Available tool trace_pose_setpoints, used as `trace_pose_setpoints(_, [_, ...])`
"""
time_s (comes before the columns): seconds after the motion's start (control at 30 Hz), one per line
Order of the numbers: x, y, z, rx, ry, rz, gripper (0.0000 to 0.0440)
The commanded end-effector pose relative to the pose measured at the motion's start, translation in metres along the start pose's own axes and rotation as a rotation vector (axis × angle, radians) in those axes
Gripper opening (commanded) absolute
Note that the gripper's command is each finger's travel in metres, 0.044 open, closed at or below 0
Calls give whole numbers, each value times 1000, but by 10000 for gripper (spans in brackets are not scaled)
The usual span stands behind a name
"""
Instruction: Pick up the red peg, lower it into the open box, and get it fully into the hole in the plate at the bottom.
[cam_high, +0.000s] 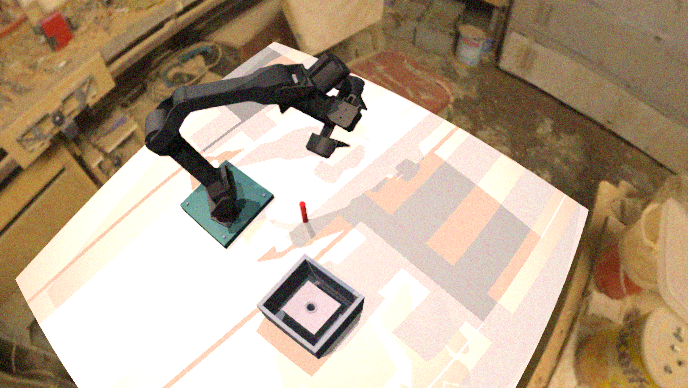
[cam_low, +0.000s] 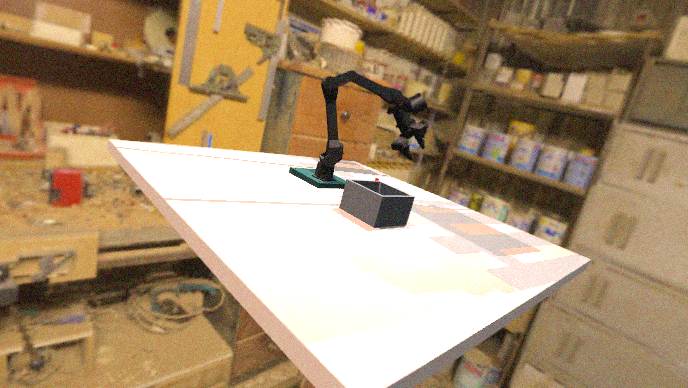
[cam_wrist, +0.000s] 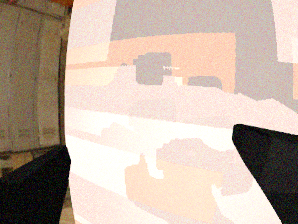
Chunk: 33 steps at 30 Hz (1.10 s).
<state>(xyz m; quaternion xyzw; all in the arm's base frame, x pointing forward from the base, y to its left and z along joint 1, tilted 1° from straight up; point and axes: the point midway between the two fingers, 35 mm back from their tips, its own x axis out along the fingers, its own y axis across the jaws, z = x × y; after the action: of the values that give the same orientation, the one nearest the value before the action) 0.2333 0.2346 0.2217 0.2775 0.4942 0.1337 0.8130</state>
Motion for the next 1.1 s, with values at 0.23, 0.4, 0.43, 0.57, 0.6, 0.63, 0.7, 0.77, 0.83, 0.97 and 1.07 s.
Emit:
trace_pose_setpoints(0.23, [-14,-85,4,206,35,-310,440])
trace_pose_setpoints(0.4, [-21,-119,-3,308,57,-448,440])
trace_pose_setpoints(0.43, [-22,-125,-5,327,61,-473,440])
trace_pose_setpoints(0.57, [-22,-146,-13,399,74,-561,440])
trace_pose_setpoints(0.6, [-22,-151,-15,414,76,-580,440])
trace_pose_setpoints(0.63, [-21,-156,-17,429,78,-598,440])
trace_pose_setpoints(0.7, [-18,-166,-21,458,80,-631,440])
trace_pose_setpoints(0.77, [-13,-175,-25,484,79,-658,440])
trace_pose_setpoints(0.83, [-8,-183,-29,509,74,-677,440])
trace_pose_setpoints(0.97, [6,-198,-36,555,57,-698,440])
trace_pose_setpoints(1.07, [17,-208,-41,587,39,-701,440])
